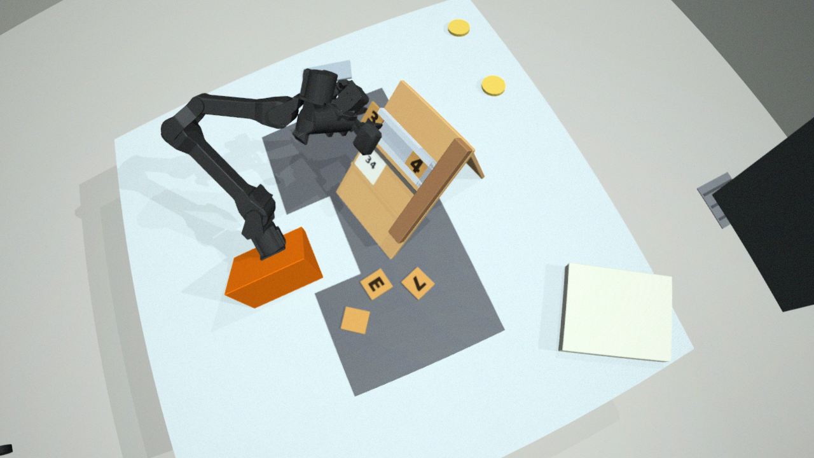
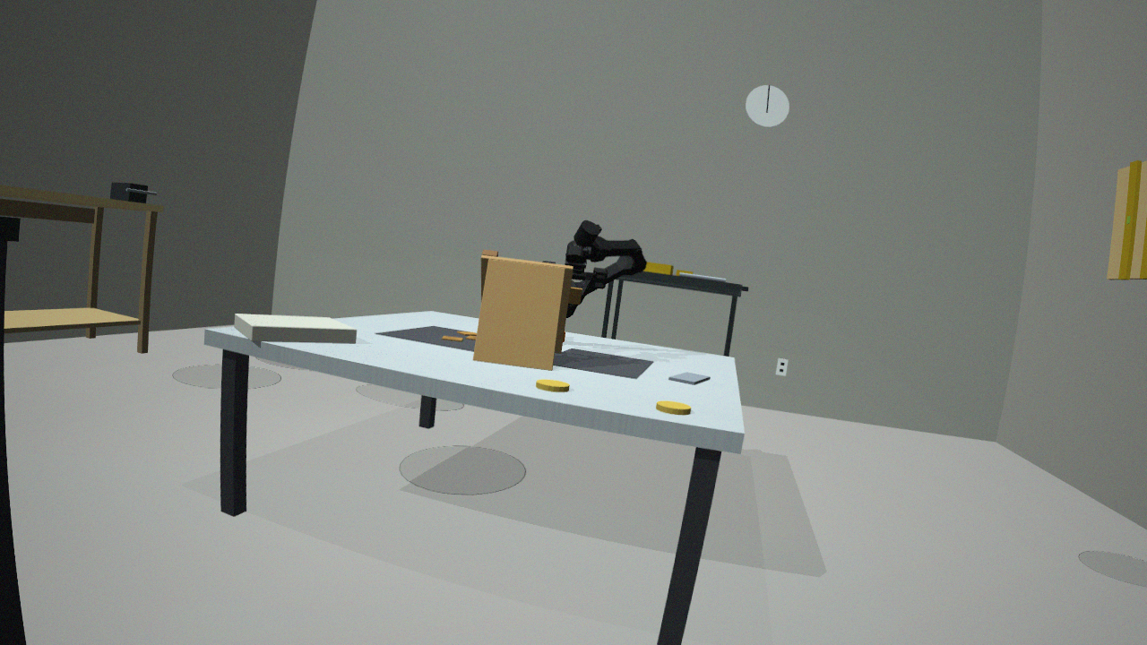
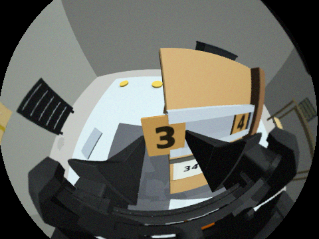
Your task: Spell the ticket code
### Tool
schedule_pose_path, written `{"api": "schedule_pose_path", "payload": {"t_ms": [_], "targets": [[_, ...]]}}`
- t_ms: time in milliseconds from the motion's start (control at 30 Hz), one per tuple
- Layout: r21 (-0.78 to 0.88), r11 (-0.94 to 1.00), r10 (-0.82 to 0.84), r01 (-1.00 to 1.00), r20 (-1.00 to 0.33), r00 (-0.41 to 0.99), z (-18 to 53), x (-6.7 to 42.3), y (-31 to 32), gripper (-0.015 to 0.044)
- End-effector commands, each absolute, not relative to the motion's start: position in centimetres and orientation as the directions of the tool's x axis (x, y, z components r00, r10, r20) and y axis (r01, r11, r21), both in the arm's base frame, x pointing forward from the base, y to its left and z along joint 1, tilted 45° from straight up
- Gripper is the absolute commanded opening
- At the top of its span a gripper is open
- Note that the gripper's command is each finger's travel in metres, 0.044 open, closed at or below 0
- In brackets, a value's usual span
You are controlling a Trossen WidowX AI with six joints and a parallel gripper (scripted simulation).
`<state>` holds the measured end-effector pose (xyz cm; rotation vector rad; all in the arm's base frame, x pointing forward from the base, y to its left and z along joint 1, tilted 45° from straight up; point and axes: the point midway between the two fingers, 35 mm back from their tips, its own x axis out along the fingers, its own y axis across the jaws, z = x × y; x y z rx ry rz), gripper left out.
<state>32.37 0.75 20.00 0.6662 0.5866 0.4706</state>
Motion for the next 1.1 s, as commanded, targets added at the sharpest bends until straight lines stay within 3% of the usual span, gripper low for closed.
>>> {"api": "schedule_pose_path", "payload": {"t_ms": [0,1067], "targets": [[0.686,0.693,0.58,-0.222,-0.347,0.737,19.8,32.4,0.7,0.0],[0.686,0.693,0.579,-0.222,-0.347,0.737,18.8,32.7,-0.4,0.0]]}}
